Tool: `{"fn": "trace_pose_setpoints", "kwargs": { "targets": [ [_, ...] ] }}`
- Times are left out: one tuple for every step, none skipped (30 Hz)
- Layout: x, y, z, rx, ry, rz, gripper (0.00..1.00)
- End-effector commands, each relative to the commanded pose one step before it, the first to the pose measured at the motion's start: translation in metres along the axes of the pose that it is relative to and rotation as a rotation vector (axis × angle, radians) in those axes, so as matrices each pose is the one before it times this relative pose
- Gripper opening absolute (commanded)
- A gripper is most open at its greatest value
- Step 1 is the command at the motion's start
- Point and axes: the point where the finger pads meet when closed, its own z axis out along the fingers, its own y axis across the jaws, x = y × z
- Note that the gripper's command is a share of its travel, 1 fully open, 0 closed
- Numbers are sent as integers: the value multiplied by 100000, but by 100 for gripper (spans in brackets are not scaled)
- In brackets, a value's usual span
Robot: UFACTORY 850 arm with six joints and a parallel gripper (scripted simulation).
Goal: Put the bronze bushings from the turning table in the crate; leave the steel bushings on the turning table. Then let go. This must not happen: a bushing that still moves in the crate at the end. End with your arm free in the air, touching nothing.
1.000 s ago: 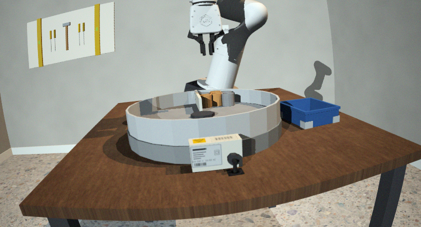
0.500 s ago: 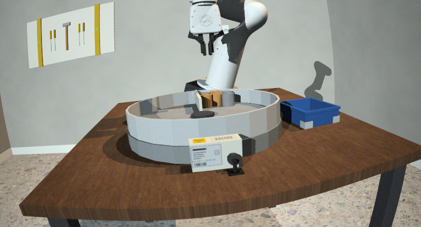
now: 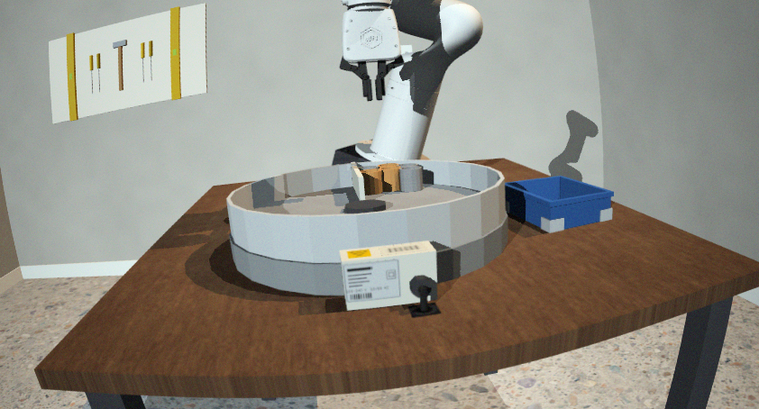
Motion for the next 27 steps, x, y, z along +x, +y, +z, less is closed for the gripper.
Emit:
{"fn": "trace_pose_setpoints", "kwargs": {
  "targets": [
    [-147,-1,201,760,-2192,2064,10],
    [0,0,0,0,0,0,10],
    [0,0,0,0,0,0,10],
    [-18,4,67,212,-555,605,10],
    [-16,2,72,239,-598,665,10],
    [-14,-1,77,268,-640,728,10],
    [-11,-4,82,300,-679,792,10],
    [-7,-8,86,334,-715,858,10],
    [-1,-13,91,371,-749,925,10],
    [5,-18,94,411,-778,994,10],
    [13,-25,98,452,-804,1063,10],
    [-9,-1,96,358,-821,965,10],
    [-42,32,92,221,-839,812,10],
    [-38,28,95,253,-862,861,10],
    [-32,22,97,287,-881,911,10],
    [-25,16,99,324,-896,961,10],
    [-17,9,100,363,-907,1010,10],
    [-8,1,101,404,-913,1060,10],
    [0,0,0,0,0,0,10],
    [0,0,0,0,0,0,10],
    [3,-8,102,447,-915,1110,10],
    [14,-17,102,492,-911,1159,10],
    [27,-28,102,539,-903,1207,10],
    [41,-39,101,587,-889,1255,10],
    [-36,56,120,109,-856,796,10],
    [-34,54,122,118,-857,794,10],
    [-27,45,122,158,-857,820,10]
  ]
}}
